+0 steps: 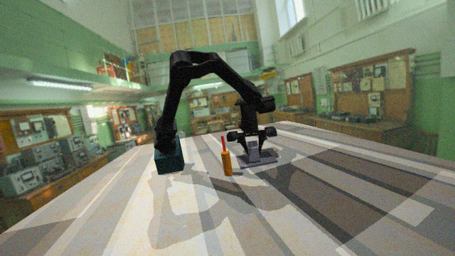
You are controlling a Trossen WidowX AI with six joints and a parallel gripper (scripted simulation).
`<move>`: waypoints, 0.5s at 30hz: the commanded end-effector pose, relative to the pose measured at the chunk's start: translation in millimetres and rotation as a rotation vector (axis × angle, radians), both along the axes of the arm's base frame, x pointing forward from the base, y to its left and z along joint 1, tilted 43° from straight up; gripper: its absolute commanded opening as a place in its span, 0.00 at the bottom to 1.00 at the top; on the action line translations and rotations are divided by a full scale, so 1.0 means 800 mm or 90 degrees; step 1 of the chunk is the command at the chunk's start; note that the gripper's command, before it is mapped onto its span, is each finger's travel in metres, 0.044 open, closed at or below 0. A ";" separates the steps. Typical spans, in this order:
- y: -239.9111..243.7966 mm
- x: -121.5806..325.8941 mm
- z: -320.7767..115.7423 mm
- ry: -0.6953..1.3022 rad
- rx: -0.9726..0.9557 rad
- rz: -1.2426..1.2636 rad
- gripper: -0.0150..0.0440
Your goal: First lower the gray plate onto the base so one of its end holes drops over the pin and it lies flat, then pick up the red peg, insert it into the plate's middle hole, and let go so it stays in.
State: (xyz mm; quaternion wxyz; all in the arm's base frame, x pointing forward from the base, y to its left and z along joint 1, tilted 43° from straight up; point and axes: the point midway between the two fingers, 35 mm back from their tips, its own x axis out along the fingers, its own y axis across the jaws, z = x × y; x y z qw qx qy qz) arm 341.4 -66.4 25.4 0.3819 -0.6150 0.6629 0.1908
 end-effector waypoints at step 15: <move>0.000 0.000 0.001 -0.001 0.000 -0.001 0.83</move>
